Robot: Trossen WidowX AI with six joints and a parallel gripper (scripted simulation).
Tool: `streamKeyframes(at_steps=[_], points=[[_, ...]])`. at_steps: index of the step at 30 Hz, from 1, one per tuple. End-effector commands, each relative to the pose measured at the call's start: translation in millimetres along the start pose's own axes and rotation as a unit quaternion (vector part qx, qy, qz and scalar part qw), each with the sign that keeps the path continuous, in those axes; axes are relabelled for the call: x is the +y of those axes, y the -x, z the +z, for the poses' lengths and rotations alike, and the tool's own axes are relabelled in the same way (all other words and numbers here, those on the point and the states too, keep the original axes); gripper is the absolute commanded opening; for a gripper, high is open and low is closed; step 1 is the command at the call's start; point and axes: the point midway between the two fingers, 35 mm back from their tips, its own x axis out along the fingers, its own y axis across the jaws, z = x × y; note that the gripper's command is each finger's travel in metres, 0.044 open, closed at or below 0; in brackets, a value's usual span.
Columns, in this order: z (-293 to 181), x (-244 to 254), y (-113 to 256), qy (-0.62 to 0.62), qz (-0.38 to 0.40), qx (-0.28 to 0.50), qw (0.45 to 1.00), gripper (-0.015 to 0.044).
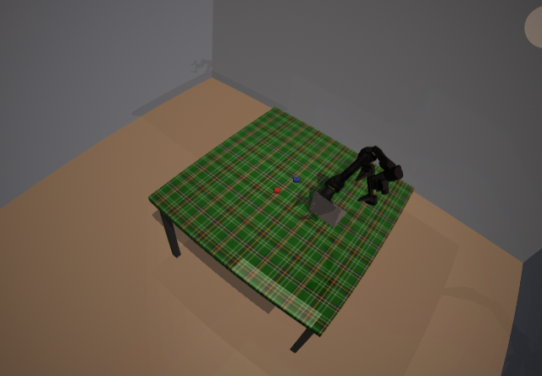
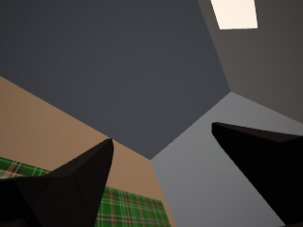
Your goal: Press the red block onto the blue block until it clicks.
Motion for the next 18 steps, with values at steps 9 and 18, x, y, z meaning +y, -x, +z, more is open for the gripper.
streamKeyframes(at_steps=[9,18], points=[[-157,-64,-114,-0.132,-0.007,0.202,0.970,0.0440],[-299,-88,-155,-0.237,-0.011,0.346,0.908,0.0440]])
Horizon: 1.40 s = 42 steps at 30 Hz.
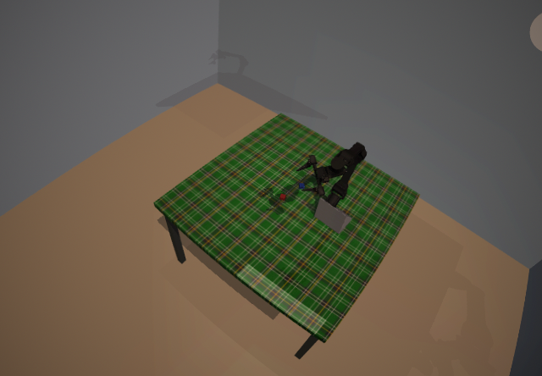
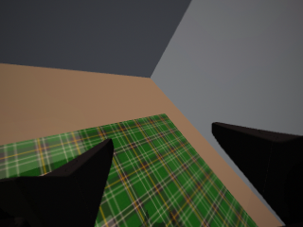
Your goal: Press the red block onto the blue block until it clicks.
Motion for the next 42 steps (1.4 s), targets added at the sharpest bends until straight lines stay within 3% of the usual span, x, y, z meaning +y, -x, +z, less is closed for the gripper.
streamKeyframes(at_steps=[1,8,15,22,28,42], points=[[-46,-28,-49,-0.052,0.001,0.078,0.996,0.0440],[-135,-65,-113,-0.142,0.004,0.200,0.969,0.0440],[-241,-84,-155,-0.235,0.010,0.323,0.917,0.0440],[-354,-78,-170,-0.323,0.024,0.443,0.836,0.0440],[-448,-52,-160,-0.395,0.043,0.542,0.741,0.0440],[-493,-28,-166,-0.407,0.046,0.560,0.720,0.0440]])
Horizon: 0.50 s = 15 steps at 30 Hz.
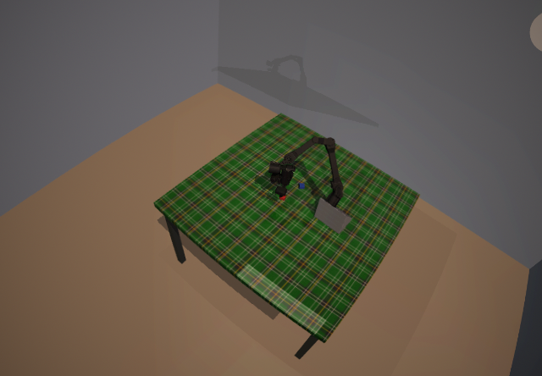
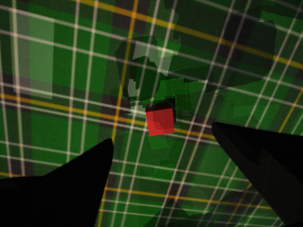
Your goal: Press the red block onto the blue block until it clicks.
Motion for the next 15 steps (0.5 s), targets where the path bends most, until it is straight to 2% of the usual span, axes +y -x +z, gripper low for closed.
streamKeyframes(at_steps=[1,15], points=[[-4,-1,-12,0.003,-0.002,0.004,1.000,0.0440],[-5,-2,-36,0.003,-0.003,0.005,1.000,0.0440]])
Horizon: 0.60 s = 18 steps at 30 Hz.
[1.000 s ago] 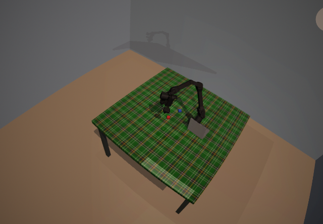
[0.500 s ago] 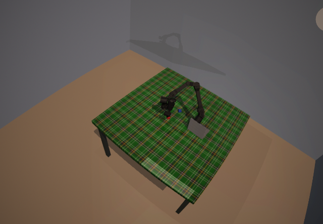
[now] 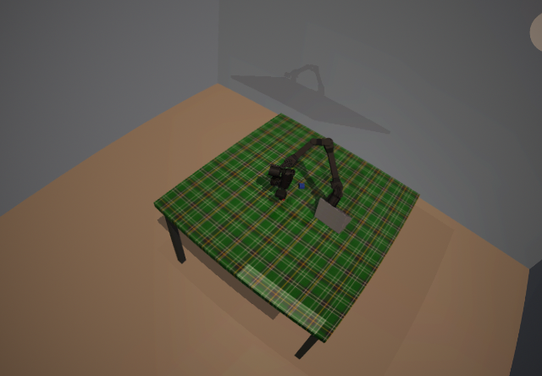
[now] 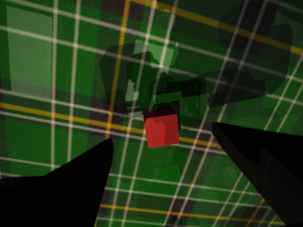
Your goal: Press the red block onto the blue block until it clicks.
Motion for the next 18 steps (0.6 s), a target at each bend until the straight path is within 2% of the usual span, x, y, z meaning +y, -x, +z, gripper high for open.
streamKeyframes(at_steps=[1,14,18], points=[[-2,0,-8,0.003,-0.002,0.002,1.000,0.0440],[-3,-1,-26,0.003,-0.003,0.002,1.000,0.0440],[-3,-1,-26,0.003,-0.003,0.002,1.000,0.0335]])
